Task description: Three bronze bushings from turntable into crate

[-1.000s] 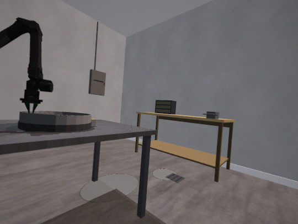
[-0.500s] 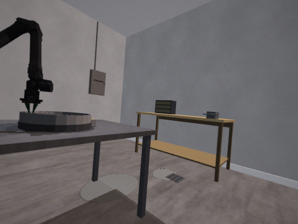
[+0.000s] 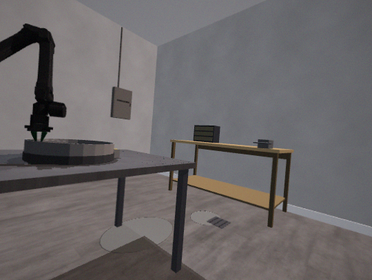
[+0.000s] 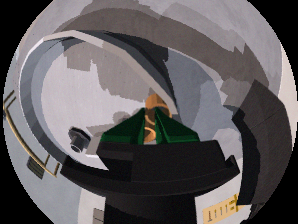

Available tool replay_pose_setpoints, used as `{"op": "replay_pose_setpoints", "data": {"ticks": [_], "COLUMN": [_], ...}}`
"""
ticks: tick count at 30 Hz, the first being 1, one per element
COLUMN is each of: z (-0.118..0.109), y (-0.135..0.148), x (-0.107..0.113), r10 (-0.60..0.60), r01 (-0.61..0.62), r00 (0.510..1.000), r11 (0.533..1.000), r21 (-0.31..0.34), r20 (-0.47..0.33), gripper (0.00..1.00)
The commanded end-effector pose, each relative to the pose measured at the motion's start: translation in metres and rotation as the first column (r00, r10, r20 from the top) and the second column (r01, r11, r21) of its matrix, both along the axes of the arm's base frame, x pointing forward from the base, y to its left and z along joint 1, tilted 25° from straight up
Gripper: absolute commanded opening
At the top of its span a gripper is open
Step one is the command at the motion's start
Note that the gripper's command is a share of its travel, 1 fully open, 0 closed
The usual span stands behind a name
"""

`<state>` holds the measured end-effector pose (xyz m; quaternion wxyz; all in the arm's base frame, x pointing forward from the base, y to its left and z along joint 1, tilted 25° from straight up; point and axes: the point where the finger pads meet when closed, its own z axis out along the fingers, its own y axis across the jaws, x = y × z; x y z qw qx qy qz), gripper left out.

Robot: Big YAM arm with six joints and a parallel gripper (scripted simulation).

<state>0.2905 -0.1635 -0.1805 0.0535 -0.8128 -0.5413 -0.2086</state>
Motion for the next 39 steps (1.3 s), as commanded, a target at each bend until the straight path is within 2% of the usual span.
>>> {"op": "replay_pose_setpoints", "data": {"ticks": [1, 32, 33, 35, 39], "z": [-0.0010, -0.0010, -0.0010, -0.0021, -0.0020], "y": [-0.0021, -0.0021, -0.0021, 0.0059, 0.0037], "x": [0.0056, 0.0056, 0.0056, -0.0042, -0.0017], "r10": [-0.003, -0.003, -0.003, 0.000, 0.000], "r01": [0.003, 0.003, 0.003, 0.000, 0.000], "r00": [1.000, 1.000, 1.000, 1.000, 1.000], "r11": [1.000, 1.000, 1.000, 1.000, 1.000], "r21": [-0.001, -0.001, -0.001, 0.015, 0.007], "r20": [0.005, 0.005, 0.005, -0.018, -0.008], "gripper": [0.12, 0.12, 0.00, 0.00, 0.00]}}
